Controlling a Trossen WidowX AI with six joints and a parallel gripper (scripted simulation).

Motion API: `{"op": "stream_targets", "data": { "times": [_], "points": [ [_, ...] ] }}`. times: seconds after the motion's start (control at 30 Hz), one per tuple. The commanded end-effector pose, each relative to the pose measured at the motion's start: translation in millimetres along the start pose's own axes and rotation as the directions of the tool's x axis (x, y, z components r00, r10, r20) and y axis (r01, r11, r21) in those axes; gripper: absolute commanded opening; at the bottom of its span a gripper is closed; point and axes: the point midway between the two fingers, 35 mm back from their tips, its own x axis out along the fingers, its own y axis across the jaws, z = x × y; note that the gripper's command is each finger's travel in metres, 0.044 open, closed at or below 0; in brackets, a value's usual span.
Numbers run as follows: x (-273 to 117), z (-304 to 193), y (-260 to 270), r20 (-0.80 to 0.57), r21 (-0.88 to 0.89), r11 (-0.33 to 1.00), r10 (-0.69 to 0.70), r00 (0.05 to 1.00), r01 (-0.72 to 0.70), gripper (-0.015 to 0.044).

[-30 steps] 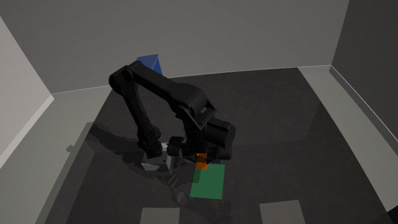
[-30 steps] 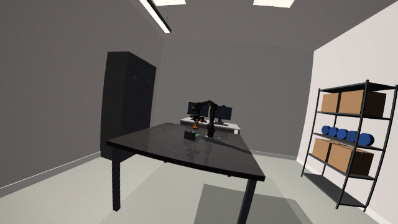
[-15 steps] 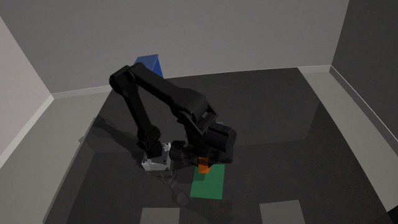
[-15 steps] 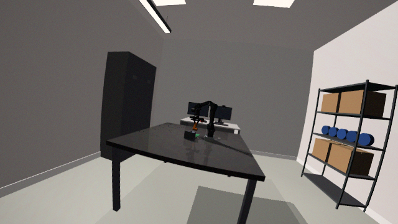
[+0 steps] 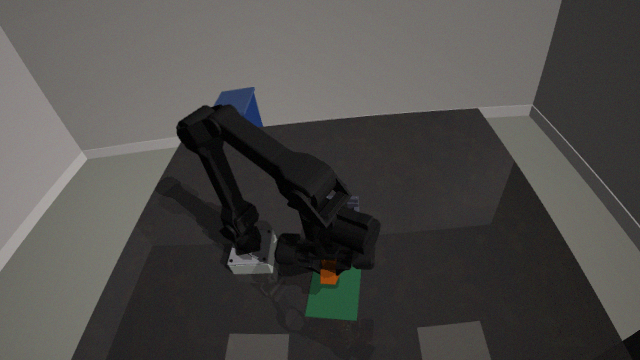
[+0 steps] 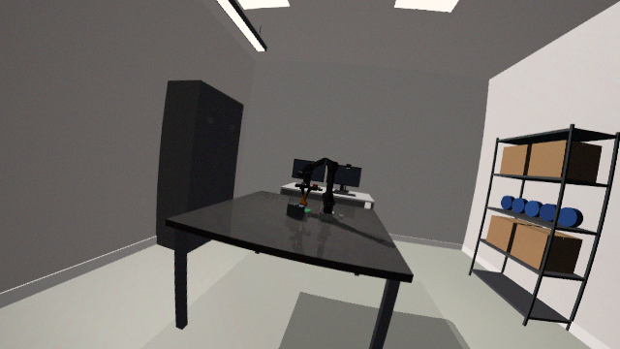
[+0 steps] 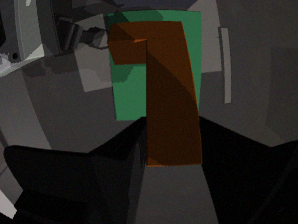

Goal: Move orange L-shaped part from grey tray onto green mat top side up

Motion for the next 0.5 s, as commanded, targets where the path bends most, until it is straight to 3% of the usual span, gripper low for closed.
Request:
{"op": "stream_targets", "data": {
  "times": [0.0, 0.47],
  "points": [
    [9, 1, 3, 0.003, -0.005, 1.000, 0.012, 1.000, -0.011, 0.0000],
    [30, 1, 3, 0.003, -0.005, 1.000, 0.012, 1.000, -0.012, 0.0000]
  ]
}}
